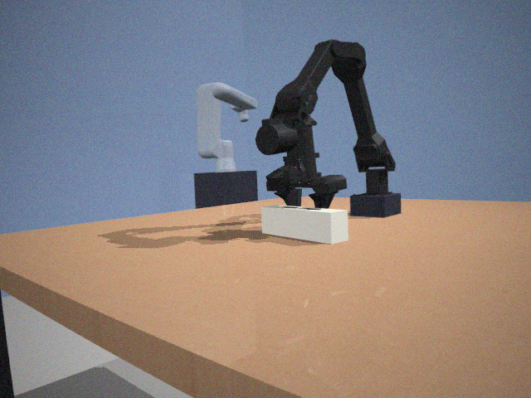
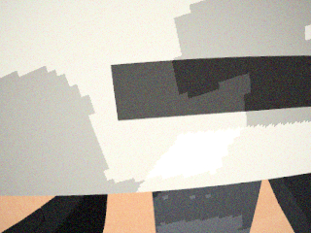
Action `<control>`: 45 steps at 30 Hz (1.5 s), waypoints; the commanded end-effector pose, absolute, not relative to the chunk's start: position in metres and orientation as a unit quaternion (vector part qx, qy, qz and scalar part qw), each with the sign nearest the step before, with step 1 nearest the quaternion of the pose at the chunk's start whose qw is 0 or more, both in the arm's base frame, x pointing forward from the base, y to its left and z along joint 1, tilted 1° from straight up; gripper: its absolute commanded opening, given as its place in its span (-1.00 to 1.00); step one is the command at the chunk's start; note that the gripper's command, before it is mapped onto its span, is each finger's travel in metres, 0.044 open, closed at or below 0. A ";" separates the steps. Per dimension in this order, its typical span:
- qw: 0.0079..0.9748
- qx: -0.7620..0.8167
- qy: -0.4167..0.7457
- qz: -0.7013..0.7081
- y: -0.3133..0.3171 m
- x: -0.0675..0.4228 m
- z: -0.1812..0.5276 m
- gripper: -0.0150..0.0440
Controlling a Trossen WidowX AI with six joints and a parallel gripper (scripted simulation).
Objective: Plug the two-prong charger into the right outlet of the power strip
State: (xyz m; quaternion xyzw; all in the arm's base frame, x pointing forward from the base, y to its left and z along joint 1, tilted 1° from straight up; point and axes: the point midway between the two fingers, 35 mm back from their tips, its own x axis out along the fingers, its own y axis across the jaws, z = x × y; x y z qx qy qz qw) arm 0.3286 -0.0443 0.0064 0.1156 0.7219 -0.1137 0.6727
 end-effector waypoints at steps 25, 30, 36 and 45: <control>0.678 0.115 0.717 -0.115 -0.042 0.323 0.006 1.00; 0.679 0.115 0.716 -0.115 -0.042 0.322 0.006 1.00; 0.681 0.115 0.714 -0.115 -0.041 0.320 0.006 1.00; 0.683 0.114 0.713 -0.115 -0.041 0.318 0.006 1.00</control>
